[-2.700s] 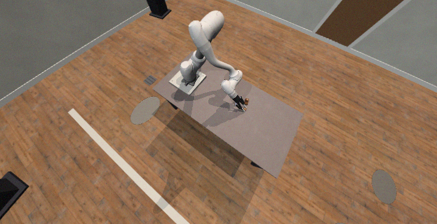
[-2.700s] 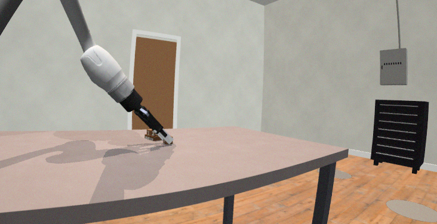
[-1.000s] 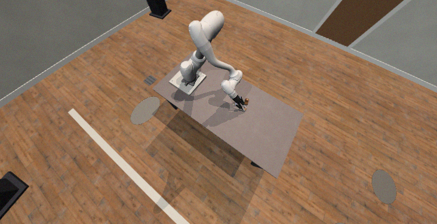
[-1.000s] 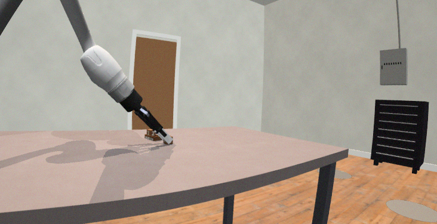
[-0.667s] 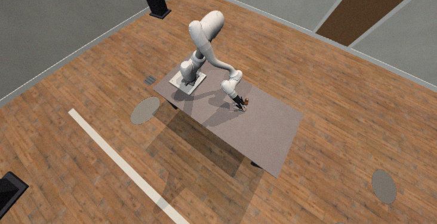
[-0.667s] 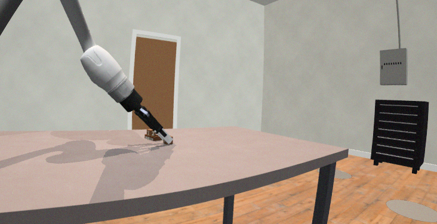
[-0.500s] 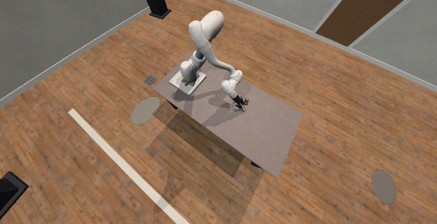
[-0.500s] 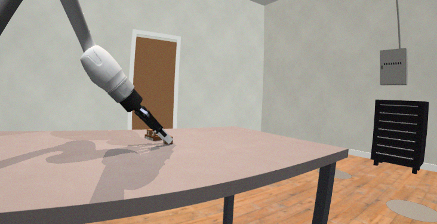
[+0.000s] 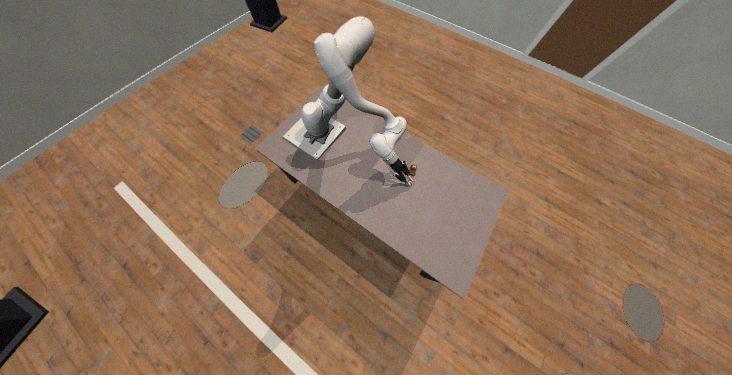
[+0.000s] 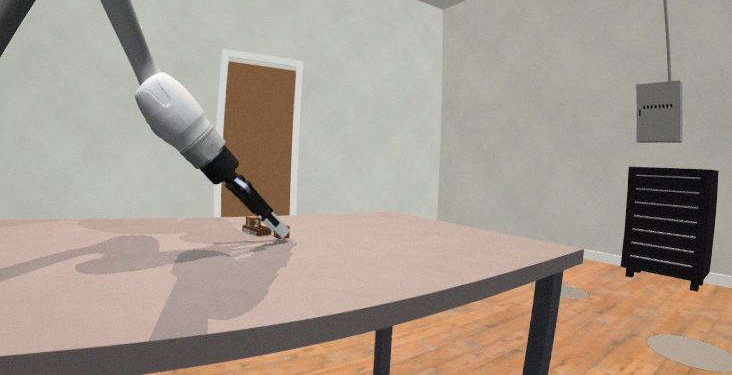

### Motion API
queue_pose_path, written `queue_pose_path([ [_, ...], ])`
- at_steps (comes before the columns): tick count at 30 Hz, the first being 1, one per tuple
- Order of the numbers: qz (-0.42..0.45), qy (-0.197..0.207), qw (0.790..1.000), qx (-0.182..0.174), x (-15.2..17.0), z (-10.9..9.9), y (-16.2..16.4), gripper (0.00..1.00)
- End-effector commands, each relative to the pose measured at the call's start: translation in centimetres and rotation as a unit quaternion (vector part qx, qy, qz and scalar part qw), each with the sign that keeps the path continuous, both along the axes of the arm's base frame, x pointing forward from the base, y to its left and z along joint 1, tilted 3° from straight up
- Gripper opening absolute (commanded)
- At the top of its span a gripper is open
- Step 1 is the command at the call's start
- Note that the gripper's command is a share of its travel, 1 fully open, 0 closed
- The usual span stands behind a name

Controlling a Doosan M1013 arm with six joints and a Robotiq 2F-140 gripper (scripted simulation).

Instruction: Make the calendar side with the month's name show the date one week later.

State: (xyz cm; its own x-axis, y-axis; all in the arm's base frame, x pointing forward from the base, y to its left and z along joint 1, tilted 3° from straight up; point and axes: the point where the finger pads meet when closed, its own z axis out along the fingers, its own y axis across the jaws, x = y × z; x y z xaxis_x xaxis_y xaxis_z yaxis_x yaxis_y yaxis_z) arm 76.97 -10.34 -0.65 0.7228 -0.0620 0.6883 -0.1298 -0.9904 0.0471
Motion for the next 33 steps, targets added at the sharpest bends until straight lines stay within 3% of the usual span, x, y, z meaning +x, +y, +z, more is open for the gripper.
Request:
queue_pose_path([
  [1, 0.000, 0.000, 1.000, 0.000, 0.0, 0.7, 0.0, 0.24],
  [17, 0.000, 0.000, 1.000, 0.000, 0.2, 5.9, 0.3, 0.24],
  [33, 0.000, 0.002, 1.000, 0.001, 0.2, 6.3, 0.3, 0.24],
])
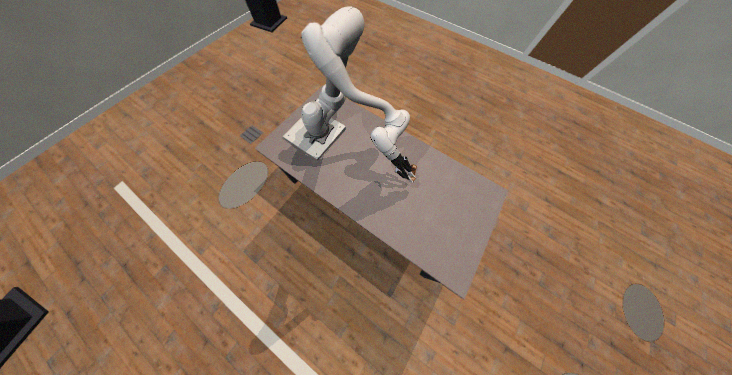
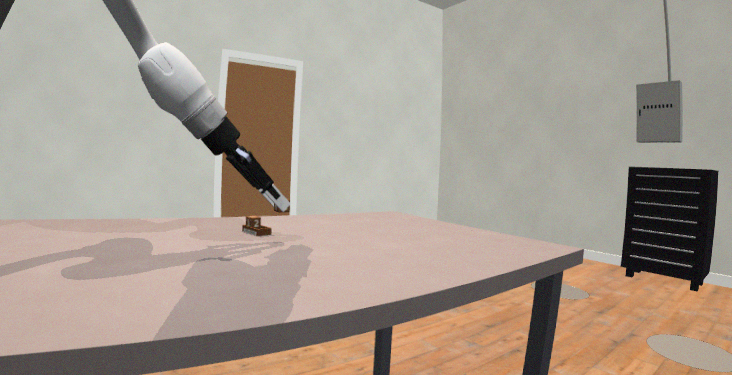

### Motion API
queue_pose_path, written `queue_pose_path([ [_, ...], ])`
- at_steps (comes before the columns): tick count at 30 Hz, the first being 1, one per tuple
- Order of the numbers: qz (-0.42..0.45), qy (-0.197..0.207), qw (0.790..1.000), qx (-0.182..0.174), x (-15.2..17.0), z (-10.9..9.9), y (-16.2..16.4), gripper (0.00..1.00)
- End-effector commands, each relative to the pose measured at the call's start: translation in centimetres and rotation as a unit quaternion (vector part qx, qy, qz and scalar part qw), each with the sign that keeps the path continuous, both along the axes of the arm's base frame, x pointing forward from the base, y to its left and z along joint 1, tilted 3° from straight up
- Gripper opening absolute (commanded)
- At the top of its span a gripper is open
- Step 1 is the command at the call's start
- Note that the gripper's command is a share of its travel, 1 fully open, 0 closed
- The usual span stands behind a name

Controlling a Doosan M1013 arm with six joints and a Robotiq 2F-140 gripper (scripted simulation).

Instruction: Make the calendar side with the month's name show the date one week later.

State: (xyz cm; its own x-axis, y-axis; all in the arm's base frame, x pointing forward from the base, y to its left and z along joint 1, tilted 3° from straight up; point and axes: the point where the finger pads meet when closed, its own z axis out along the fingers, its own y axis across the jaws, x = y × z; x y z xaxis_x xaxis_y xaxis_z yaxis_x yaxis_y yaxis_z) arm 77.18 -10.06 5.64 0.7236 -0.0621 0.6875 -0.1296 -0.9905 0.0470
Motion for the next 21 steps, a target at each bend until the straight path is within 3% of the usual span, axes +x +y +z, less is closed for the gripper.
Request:
queue_pose_path([
  [1, 0.001, 0.007, 1.000, 0.002, 0.09, -0.05, 0.09, 0.24],
  [9, -0.004, 0.115, 0.993, 0.017, 0.37, 0.07, 0.13, 0.24],
  [17, -0.006, 0.131, 0.991, 0.017, 0.59, 0.42, -0.07, 0.24],
  [21, -0.009, 0.170, 0.985, 0.022, 0.84, 0.23, -0.17, 0.24],
])
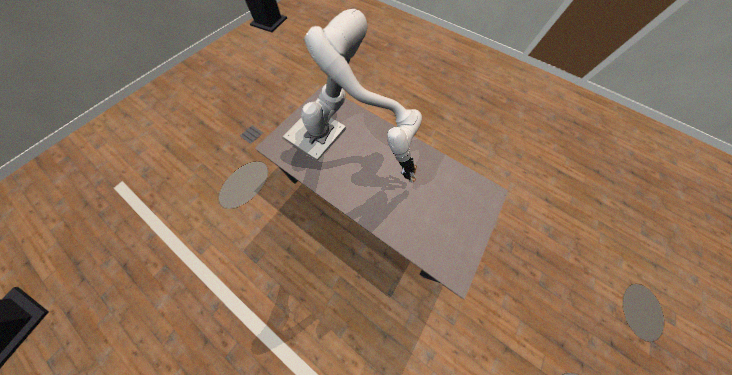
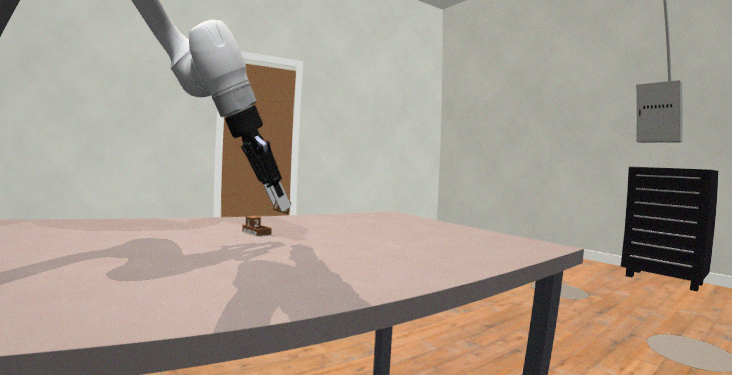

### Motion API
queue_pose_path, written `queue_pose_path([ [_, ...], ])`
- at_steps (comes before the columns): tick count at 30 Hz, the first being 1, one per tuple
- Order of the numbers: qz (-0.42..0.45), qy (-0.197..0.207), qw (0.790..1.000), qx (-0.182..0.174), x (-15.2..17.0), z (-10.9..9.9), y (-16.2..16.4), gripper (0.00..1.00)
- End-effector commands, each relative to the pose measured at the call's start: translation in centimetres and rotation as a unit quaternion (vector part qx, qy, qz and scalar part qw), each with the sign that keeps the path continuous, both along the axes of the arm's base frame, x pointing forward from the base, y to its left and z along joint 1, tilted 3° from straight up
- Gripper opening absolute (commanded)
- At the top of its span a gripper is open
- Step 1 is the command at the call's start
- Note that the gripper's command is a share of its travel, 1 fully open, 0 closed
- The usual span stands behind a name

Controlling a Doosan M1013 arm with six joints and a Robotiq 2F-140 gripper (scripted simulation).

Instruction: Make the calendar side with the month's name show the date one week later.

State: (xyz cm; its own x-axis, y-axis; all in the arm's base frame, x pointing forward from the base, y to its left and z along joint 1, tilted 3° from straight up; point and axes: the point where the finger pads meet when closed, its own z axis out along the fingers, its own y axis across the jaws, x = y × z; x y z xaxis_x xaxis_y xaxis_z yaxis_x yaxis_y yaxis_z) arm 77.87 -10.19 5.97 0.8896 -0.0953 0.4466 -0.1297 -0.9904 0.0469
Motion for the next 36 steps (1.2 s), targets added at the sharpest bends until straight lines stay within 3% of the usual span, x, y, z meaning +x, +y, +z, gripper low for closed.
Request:
queue_pose_path([
  [1, -0.003, 0.041, 0.999, 0.005, 0.2, -0.1, 0.0, 0.24],
  [5, -0.005, 0.099, 0.995, 0.013, 0.2, 0.1, 0.0, 0.24],
  [14, -0.006, 0.120, 0.993, 0.016, 0.6, 0.3, 0.0, 0.24],
  [22, -0.011, 0.228, 0.973, 0.030, 0.9, 0.3, -0.1, 0.24],
  [31, -0.012, 0.247, 0.968, 0.032, 1.3, 0.4, -0.1, 0.24],
  [36, -0.015, 0.312, 0.949, 0.041, 1.5, 0.2, -0.2, 0.24],
])
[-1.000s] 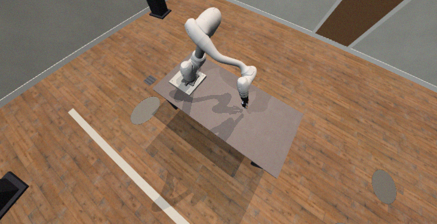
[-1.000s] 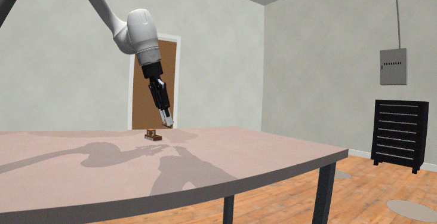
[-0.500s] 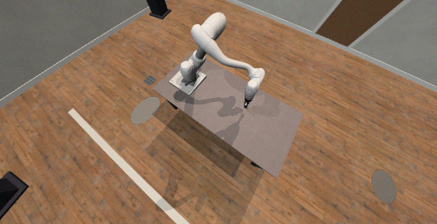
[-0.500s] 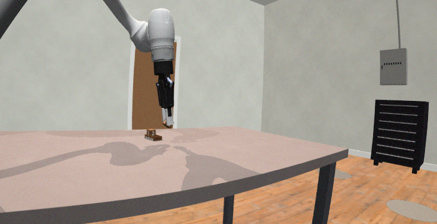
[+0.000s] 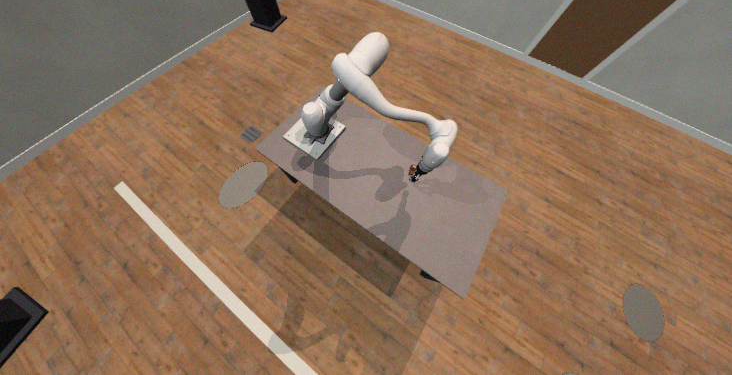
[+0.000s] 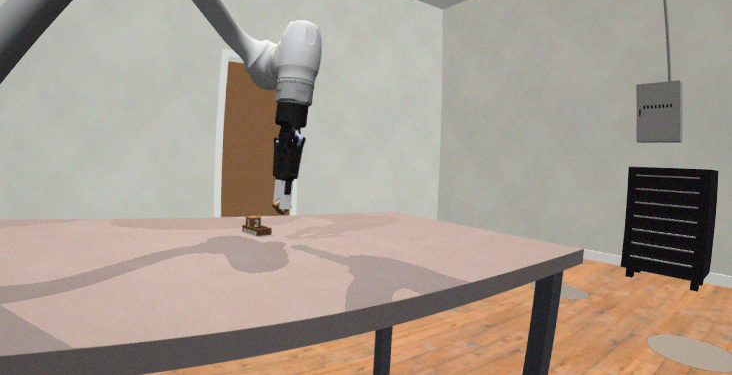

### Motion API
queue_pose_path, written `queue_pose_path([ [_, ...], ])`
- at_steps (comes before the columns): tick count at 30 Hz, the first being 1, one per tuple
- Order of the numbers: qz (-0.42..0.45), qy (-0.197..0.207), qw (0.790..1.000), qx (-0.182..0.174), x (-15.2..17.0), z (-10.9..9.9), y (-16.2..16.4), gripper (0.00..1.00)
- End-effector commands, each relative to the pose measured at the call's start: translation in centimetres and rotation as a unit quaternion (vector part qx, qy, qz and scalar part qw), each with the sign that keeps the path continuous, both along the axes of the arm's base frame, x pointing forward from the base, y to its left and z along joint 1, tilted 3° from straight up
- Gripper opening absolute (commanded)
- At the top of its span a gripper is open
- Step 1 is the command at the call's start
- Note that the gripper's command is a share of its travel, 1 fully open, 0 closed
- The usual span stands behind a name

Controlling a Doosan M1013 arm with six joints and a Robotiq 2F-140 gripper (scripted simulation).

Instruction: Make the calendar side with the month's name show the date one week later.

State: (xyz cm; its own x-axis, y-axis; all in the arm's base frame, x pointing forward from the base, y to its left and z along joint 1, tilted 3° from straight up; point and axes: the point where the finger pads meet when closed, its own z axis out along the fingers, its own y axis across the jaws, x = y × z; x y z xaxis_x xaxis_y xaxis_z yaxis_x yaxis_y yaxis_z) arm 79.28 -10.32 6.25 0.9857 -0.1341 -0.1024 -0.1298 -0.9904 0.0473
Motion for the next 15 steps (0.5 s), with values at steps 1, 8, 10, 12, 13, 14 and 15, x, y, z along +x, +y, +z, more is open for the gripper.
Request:
queue_pose_path([
  [1, -0.003, 0.053, 0.999, 0.007, 0.15, -0.02, -0.02, 0.24],
  [8, -0.004, 0.091, 0.996, 0.012, 0.52, 0.06, -0.05, 0.24],
  [10, -0.004, 0.091, 0.996, 0.012, 0.55, 0.05, -0.06, 0.24],
  [12, -0.005, 0.099, 0.995, 0.013, 0.57, 0.01, -0.07, 0.24],
  [13, -0.005, 0.107, 0.994, 0.014, 0.60, -0.02, -0.08, 0.24],
  [14, -0.006, 0.119, 0.993, 0.016, 0.64, -0.07, -0.09, 0.24],
  [15, -0.006, 0.134, 0.991, 0.018, 0.68, -0.11, -0.10, 0.24],
])
